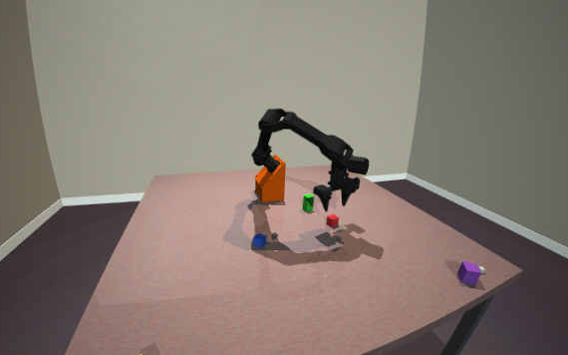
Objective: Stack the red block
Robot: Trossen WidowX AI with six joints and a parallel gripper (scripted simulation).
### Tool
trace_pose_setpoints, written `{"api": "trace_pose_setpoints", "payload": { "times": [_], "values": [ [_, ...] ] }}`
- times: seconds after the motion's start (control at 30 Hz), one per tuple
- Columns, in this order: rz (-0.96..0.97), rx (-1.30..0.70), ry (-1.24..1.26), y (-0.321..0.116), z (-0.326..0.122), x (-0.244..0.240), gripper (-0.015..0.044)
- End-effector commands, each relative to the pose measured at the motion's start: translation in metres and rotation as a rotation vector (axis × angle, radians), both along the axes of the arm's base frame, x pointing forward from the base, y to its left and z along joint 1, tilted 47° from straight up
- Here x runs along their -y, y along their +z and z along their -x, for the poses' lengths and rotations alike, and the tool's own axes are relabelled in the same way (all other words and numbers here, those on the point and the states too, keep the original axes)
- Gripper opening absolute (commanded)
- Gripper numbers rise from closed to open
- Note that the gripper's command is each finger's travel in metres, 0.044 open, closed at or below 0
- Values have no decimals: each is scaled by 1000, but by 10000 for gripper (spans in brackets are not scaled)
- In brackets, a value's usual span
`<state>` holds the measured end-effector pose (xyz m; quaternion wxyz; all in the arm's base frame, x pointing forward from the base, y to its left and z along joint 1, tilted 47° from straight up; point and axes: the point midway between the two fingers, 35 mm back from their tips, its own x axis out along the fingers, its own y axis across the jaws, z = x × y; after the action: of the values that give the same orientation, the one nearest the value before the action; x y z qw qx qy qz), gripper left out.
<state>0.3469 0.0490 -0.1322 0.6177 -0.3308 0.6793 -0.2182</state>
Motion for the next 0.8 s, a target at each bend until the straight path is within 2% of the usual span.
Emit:
{"api": "trace_pose_setpoints", "payload": {
  "times": [0.0, 0.77],
  "values": [
    [12, -18, -5, -16, 6, 18, 440],
    [12, -18, -5, -35, 7, 37, 440]
  ]
}}
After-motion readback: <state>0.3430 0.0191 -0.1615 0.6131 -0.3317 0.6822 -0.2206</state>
